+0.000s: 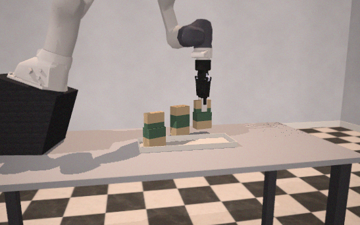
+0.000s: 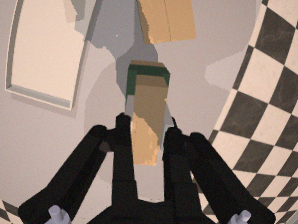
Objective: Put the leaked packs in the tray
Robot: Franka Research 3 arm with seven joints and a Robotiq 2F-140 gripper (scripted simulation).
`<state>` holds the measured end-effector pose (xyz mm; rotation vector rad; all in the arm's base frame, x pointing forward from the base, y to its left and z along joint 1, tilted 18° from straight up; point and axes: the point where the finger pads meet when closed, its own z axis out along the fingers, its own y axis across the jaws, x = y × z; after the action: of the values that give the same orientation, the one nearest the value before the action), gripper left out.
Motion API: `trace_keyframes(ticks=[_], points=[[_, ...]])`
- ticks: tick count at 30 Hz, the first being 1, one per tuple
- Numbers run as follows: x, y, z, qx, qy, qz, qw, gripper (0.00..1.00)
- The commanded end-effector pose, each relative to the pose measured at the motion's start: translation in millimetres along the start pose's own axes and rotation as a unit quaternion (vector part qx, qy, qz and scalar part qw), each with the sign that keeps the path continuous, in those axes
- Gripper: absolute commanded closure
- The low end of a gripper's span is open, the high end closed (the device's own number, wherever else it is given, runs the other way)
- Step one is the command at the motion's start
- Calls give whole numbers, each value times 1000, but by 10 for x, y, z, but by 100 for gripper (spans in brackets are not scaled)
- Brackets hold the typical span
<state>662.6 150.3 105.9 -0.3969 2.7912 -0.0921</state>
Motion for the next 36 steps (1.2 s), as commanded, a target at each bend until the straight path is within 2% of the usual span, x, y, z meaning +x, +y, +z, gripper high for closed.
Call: trace_keyframes(ticks=[1,5,11,29,36], points=[[8,-10,-139,0,3,-1,1000,77],[7,-10,-252,0,3,-1,1000,77],[7,-10,-305,0,3,-1,1000,77],[9,-20,-311,0,3,-1,1000,77],[39,-168,-311,0,2,-1,1000,77]])
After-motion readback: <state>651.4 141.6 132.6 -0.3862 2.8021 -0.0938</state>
